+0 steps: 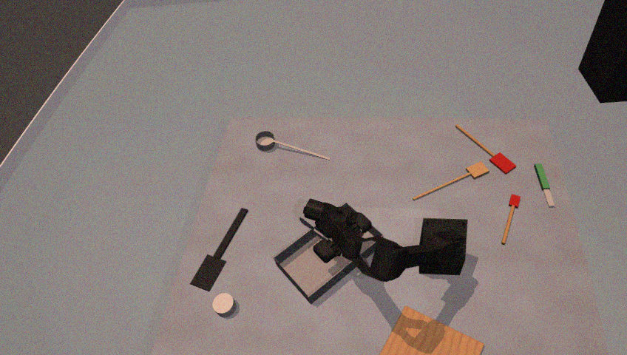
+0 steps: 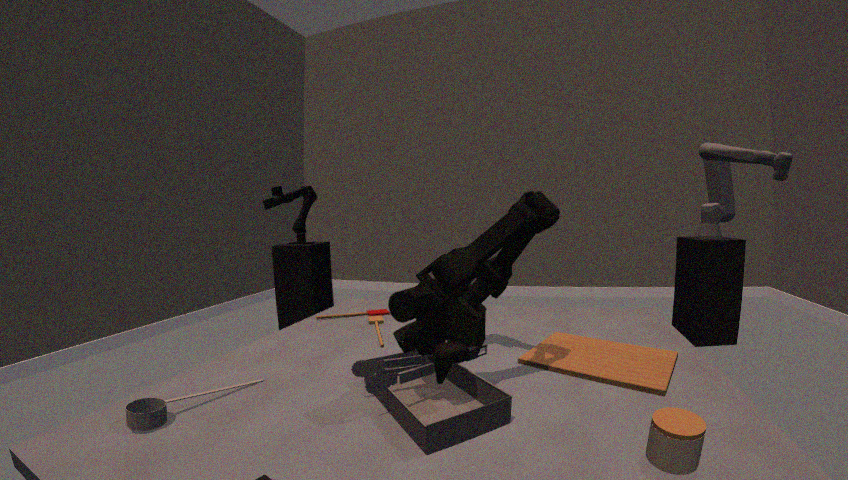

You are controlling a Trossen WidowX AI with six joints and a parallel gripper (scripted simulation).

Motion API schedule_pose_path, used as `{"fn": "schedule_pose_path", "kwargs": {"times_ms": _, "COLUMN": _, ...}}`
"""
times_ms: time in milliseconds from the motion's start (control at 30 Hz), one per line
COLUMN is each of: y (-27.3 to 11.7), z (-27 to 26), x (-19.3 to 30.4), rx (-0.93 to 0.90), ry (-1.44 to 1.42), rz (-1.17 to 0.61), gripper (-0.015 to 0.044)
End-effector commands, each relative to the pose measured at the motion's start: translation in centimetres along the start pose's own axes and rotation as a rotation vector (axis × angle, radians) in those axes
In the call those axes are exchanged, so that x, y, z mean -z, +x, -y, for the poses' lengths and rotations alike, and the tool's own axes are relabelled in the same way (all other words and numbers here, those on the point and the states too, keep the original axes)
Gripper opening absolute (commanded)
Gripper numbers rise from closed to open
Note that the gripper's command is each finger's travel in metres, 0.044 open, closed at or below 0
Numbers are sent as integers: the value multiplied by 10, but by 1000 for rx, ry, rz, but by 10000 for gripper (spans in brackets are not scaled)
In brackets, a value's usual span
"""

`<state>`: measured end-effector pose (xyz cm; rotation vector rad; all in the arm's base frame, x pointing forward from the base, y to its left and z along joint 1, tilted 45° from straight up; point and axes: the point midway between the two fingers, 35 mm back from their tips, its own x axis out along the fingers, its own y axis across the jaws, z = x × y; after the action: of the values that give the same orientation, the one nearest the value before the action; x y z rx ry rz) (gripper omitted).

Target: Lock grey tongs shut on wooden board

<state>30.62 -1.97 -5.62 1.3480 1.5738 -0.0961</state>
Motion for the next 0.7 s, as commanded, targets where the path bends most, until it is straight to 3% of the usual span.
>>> {"fn": "schedule_pose_path", "kwargs": {"times_ms": 0, "y": 0, "z": 0, "x": 0, "rx": 1, "ry": -3, "rz": 2, "gripper": 208}}
{"fn": "schedule_pose_path", "kwargs": {"times_ms": 667, "y": 0, "z": 0, "x": 0, "rx": 1, "ry": -3, "rz": 2, "gripper": 75}}
